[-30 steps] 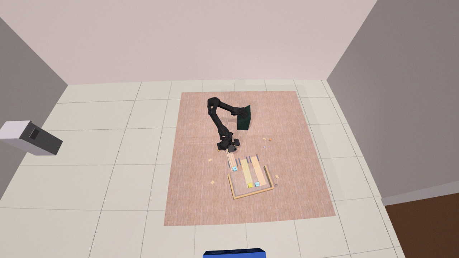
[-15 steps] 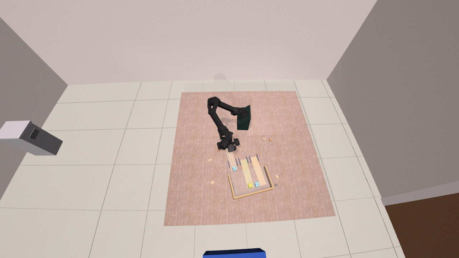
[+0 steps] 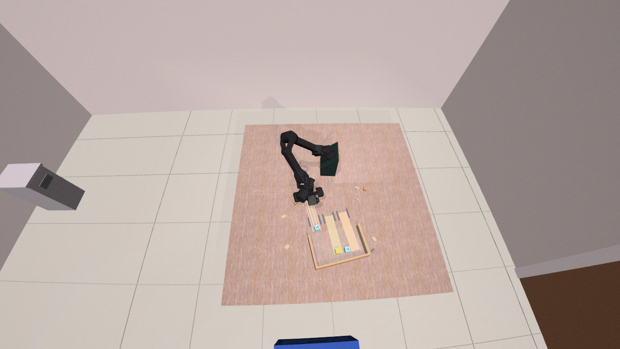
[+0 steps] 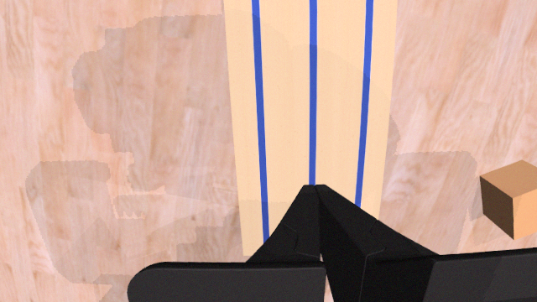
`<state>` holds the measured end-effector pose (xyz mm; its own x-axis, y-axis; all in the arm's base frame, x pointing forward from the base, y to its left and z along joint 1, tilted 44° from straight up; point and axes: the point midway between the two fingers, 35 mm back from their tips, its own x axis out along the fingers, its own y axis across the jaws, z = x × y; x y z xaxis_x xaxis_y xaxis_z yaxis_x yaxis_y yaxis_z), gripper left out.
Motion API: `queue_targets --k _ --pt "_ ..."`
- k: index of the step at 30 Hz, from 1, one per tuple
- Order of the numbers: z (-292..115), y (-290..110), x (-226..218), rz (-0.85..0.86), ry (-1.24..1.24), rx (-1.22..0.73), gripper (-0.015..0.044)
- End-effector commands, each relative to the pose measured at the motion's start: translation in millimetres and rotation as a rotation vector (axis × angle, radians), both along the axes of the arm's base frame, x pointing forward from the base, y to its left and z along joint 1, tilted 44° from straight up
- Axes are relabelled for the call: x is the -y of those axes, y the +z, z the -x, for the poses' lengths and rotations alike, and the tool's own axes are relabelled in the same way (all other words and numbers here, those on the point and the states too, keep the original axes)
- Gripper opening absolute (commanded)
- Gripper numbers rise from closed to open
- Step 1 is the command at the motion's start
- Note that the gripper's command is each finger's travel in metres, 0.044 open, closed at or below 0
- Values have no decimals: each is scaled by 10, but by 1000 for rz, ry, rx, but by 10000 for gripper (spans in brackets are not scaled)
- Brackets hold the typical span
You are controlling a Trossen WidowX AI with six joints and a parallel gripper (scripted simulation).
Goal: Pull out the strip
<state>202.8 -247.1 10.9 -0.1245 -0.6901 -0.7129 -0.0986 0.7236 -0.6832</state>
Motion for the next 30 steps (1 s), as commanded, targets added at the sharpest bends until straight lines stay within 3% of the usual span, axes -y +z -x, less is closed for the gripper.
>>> queue_targets --k 1,8,24,30 --pt "-40 92 -94 -7 -10 -8 0" --pt "-85 291 -274 -11 -24 -28 0" --pt "-738 220 -294 -22 31 -77 420" --pt "-978 206 -299 -22 31 -76 440"
